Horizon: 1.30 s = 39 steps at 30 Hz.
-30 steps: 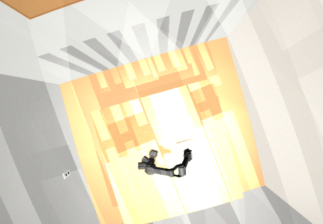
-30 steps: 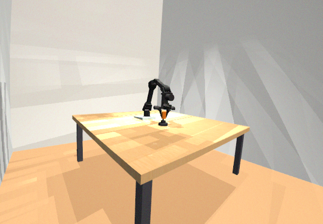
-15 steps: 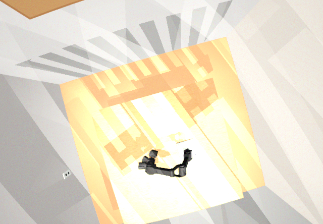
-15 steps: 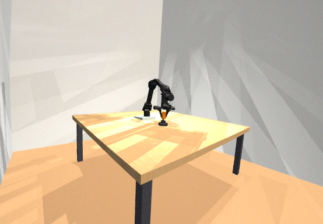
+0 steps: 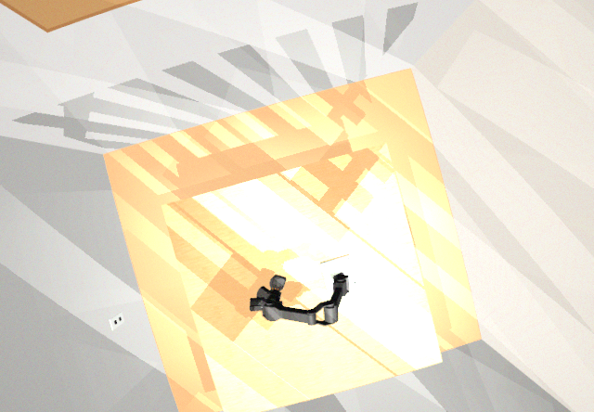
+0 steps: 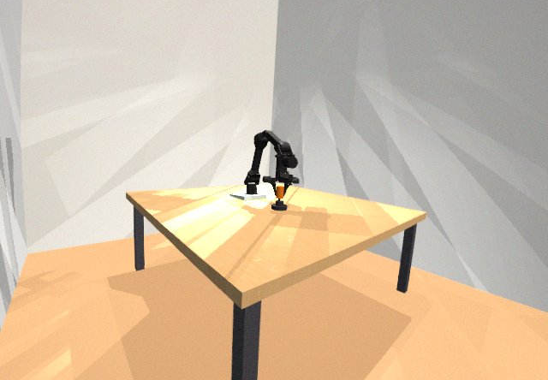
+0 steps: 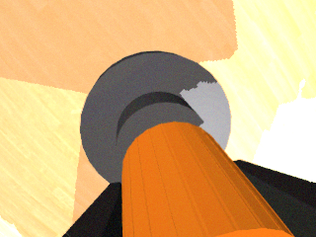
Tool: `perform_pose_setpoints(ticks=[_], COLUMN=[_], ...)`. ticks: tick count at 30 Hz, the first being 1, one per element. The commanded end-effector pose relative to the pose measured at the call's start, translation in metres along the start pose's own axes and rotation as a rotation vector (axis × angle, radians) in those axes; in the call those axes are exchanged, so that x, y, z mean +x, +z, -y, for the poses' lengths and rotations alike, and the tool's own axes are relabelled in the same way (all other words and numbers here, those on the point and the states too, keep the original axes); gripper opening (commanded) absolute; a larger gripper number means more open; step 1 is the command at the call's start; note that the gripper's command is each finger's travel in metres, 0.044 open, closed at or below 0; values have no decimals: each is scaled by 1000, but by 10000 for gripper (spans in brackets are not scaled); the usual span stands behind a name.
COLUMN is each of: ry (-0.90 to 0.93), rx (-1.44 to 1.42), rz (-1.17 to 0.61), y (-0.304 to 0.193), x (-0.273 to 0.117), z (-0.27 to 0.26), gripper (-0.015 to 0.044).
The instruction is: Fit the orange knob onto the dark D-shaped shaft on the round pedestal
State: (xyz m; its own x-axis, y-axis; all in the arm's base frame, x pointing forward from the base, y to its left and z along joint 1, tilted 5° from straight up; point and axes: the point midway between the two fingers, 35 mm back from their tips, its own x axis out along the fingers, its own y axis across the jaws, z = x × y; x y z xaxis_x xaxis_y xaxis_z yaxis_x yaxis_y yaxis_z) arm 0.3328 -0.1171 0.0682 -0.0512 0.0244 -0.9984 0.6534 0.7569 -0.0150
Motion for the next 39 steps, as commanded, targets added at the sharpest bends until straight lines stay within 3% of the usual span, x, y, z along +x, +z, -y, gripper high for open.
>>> perform_pose_setpoints(ticks=[1,6,39], ry=[1,2,1], rx=[52,208,208], rz=[8,8,8], y=[2,4,0], x=[-4,-5,-1], z=[0,-2,0], gripper=[0,0,0])
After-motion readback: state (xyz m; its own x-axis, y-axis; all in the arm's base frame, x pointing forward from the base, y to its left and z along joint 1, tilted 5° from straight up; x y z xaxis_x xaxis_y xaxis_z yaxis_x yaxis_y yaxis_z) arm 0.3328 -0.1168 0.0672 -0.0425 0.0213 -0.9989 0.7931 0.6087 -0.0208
